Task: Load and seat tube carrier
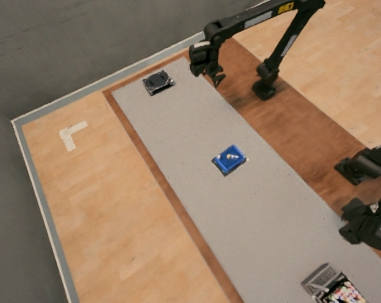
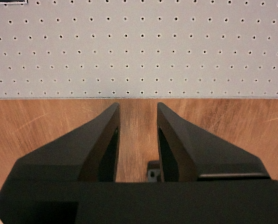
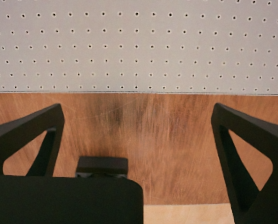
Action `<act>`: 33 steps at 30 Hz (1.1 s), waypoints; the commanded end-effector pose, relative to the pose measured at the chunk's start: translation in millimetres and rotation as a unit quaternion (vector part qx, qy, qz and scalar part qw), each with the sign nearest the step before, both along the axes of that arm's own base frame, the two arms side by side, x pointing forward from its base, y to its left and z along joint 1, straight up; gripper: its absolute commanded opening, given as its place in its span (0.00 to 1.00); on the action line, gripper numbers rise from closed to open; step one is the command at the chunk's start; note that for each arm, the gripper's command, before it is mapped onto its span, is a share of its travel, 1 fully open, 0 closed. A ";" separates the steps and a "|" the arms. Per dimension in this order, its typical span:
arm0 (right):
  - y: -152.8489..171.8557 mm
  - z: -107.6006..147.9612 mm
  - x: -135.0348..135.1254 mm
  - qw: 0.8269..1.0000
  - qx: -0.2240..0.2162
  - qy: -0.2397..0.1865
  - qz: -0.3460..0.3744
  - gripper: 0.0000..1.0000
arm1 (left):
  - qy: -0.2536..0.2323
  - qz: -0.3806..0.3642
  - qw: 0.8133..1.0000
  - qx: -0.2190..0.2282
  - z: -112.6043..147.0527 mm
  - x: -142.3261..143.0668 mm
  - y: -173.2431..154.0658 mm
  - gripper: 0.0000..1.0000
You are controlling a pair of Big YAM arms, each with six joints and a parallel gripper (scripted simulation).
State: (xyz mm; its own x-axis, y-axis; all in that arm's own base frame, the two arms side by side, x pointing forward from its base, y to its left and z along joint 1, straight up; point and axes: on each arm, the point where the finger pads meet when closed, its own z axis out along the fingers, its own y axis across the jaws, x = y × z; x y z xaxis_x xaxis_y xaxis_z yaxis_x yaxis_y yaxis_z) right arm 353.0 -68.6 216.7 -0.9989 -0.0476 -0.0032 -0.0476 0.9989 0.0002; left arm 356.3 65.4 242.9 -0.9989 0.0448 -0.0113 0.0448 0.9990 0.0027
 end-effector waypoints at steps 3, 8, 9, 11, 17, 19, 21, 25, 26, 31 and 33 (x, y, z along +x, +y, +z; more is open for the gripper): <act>-0.9 12.2 8.5 1.000 -0.003 -0.016 -0.007 1.00 | 0.006 -0.003 1.000 -0.001 -2.3 -3.7 -5.1 0.24; -0.9 12.2 8.5 1.000 -0.003 -0.016 -0.007 1.00 | 0.006 -0.003 1.000 -0.001 -2.3 -3.7 -5.1 0.24; -0.9 12.2 8.5 1.000 -0.003 -0.016 -0.007 1.00 | 0.006 -0.003 1.000 -0.001 -2.3 -3.7 -5.1 0.24; -0.9 12.2 8.5 1.000 -0.003 -0.016 -0.007 1.00 | 0.006 -0.003 1.000 -0.001 -2.3 -3.7 -5.1 0.24; 21.4 -13.5 9.6 1.000 -0.001 0.001 0.011 1.00 | 0.006 -0.003 1.000 -0.001 -2.3 -3.7 -5.1 0.24; 24.9 -15.3 10.5 1.000 -0.001 0.001 0.011 1.00 | 0.006 -0.003 1.000 -0.001 -2.3 -3.7 -5.1 0.24; 31.9 -18.8 12.4 1.000 -0.001 0.001 0.011 1.00 | 0.006 -0.003 1.000 -0.001 -2.3 -3.7 -5.1 0.24; 46.0 -25.7 16.1 1.000 -0.001 0.001 0.011 1.00 | 0.006 -0.003 1.000 -0.001 -2.3 -3.7 -5.1 0.24; 49.6 -27.5 17.1 1.000 -0.001 0.001 0.011 1.00 | 0.006 -0.003 1.000 -0.001 -2.3 -3.7 -5.1 0.24; 67.2 -36.2 21.8 1.000 -0.001 0.001 0.011 1.00 | 0.006 -0.003 1.000 -0.001 -2.3 -3.7 -5.1 0.24; 74.2 -39.7 23.6 1.000 -0.001 0.001 0.011 1.00 | 0.006 -0.003 1.000 -0.001 -2.3 -3.7 -5.1 0.24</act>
State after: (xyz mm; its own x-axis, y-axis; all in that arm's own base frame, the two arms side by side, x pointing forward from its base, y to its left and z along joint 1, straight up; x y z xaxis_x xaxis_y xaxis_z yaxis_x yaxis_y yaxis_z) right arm 370.8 -4.9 185.0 -0.9952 -0.0975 -0.0029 -0.0975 0.9952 0.0006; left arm 356.3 65.4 243.0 -0.9989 0.0448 -0.0114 0.0448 0.9990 0.0027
